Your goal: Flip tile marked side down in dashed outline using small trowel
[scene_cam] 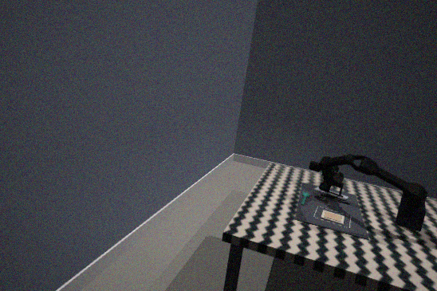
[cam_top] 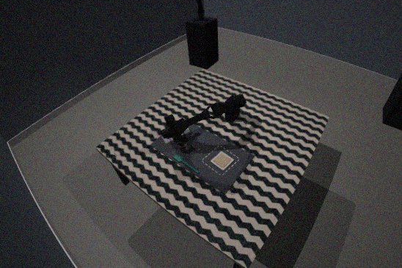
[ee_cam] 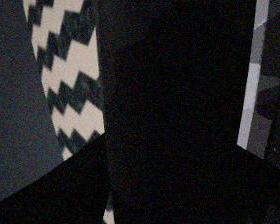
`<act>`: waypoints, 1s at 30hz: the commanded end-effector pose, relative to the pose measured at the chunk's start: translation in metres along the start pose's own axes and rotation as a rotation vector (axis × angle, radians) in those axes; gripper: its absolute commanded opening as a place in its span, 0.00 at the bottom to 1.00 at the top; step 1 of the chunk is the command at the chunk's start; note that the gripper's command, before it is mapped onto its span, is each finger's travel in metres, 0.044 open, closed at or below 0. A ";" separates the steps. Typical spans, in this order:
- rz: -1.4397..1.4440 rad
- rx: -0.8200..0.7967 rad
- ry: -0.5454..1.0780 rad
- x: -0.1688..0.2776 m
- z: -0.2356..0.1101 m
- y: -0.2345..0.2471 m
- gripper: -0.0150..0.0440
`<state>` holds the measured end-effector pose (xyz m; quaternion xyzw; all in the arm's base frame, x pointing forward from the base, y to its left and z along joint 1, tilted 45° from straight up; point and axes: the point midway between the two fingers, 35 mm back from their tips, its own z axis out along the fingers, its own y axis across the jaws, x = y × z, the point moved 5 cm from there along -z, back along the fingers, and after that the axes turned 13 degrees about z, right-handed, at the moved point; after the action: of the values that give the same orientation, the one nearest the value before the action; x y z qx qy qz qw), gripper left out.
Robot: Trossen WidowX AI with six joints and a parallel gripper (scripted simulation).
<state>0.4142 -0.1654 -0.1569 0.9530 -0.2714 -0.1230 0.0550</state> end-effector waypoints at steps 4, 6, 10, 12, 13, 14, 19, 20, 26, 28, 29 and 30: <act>0.008 -0.001 0.001 0.001 0.001 0.002 0.76; 0.008 -0.001 0.001 0.001 0.001 0.002 0.76; 0.008 -0.001 0.001 0.001 0.001 0.002 0.76; 0.007 -0.001 0.002 0.001 -0.007 0.001 0.76; 0.005 0.000 0.002 0.001 -0.017 0.001 0.76; 0.003 0.002 0.002 0.001 -0.030 0.001 0.76; -0.003 0.005 0.002 0.000 -0.060 0.002 0.76; -0.003 0.005 0.002 0.000 -0.060 0.002 0.76; -0.005 0.002 0.003 -0.010 -0.081 0.027 0.76; -0.007 0.000 0.004 -0.022 -0.098 0.048 0.76; -0.008 -0.001 0.003 -0.028 -0.105 0.058 0.76; -0.009 -0.003 0.003 -0.036 -0.112 0.068 0.76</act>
<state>0.3992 -0.1798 -0.0640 0.9545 -0.2609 -0.1348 0.0512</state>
